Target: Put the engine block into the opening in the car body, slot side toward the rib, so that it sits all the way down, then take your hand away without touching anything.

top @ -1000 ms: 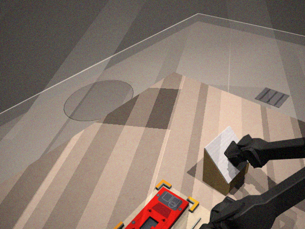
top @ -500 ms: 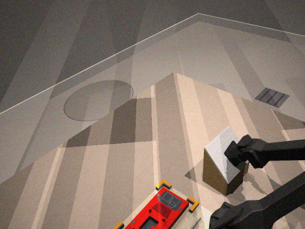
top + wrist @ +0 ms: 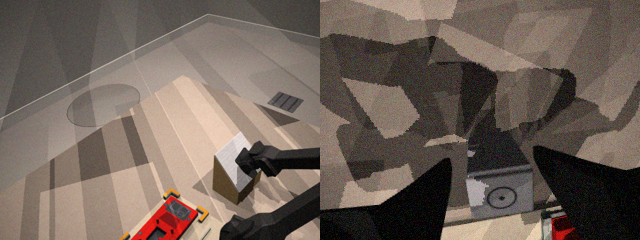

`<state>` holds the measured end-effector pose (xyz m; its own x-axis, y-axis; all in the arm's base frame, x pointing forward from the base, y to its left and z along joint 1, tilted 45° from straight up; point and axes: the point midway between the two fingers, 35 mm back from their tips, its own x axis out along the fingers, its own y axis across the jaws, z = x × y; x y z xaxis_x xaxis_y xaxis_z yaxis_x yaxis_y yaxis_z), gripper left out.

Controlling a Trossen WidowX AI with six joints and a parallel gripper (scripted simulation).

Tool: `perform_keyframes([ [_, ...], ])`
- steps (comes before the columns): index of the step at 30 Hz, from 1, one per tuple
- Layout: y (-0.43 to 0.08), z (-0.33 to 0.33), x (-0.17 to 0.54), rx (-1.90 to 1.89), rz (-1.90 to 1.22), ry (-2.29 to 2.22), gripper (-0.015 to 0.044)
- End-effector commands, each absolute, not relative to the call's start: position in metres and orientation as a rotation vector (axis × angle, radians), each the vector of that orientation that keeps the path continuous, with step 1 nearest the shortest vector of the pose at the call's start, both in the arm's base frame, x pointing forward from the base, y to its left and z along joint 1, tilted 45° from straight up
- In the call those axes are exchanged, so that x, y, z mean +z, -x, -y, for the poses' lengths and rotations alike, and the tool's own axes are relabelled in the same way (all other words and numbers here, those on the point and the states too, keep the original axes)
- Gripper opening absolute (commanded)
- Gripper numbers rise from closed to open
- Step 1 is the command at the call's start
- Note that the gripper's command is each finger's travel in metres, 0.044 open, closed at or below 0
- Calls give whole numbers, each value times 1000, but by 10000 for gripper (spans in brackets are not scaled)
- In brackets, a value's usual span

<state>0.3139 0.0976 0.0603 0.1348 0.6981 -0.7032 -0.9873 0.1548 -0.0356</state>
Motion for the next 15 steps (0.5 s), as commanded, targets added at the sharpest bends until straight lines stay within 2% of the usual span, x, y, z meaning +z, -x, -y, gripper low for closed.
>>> perform_keyframes([
  [1, -314, -98, 59, 1323, -625, 575, 204],
  [4, -314, -98, 59, 1323, -625, 575, 125],
  [10, -314, -98, 59, 1323, -625, 575, 85],
  [13, -314, -96, 60, 1322, -625, 576, 6],
  [15, -315, -92, 63, 1322, -627, 577, 0],
])
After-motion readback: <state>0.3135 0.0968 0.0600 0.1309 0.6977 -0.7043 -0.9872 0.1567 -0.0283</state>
